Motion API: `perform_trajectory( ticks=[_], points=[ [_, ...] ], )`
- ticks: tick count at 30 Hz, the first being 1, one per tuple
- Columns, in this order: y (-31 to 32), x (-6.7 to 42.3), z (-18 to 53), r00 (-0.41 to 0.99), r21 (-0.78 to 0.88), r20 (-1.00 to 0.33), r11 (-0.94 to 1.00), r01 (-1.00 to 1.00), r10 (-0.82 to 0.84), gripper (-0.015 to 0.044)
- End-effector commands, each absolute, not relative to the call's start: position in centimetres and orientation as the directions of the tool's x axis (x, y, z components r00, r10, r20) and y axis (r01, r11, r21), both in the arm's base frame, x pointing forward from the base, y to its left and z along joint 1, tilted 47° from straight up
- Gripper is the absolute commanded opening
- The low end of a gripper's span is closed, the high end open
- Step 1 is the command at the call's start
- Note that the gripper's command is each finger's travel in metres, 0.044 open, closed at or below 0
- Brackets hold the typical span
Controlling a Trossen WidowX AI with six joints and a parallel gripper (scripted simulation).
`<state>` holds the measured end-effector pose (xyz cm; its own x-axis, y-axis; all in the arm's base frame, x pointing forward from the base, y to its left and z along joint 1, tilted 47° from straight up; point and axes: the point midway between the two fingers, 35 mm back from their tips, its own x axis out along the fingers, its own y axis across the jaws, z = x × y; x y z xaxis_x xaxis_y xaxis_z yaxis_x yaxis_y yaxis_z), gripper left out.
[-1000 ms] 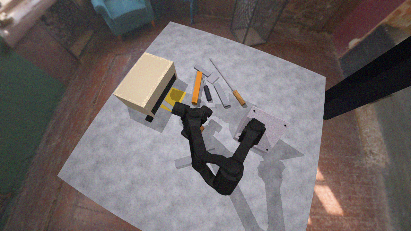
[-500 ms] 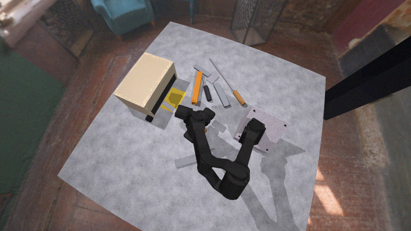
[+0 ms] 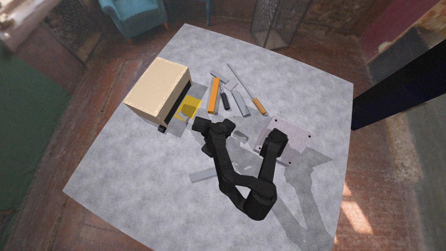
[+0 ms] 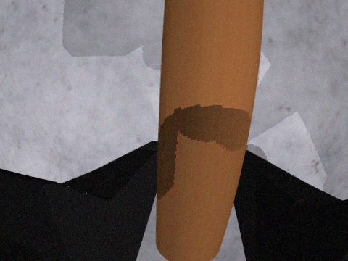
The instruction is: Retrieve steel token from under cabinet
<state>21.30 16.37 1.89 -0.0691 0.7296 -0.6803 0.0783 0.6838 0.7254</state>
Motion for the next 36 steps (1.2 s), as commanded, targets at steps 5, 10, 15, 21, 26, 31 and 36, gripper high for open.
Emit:
perform_trajectory(
  ticks=[5,10,15,21,26,31,36],
  points=[
    [16.48,21.22,2.13,-0.071,0.725,-0.68,0.684,0.081,0.73,0.0],
    [16.59,21.03,2.42,-0.072,0.725,-0.68,0.684,0.085,0.729,0.0],
    [16.7,21.21,2.56,-0.073,0.724,-0.68,0.684,0.085,0.729,0.0],
    [16.74,20.95,2.77,-0.074,0.724,-0.68,0.684,0.088,0.729,0.0],
    [16.69,20.94,2.59,-0.077,0.723,-0.68,0.685,0.092,0.729,0.0053],
    [16.69,20.94,2.59,-0.077,0.723,-0.68,0.685,0.092,0.729,0.0184],
    [16.69,20.94,2.6,-0.077,0.723,-0.68,0.685,0.092,0.729,0.0226]
  ],
)
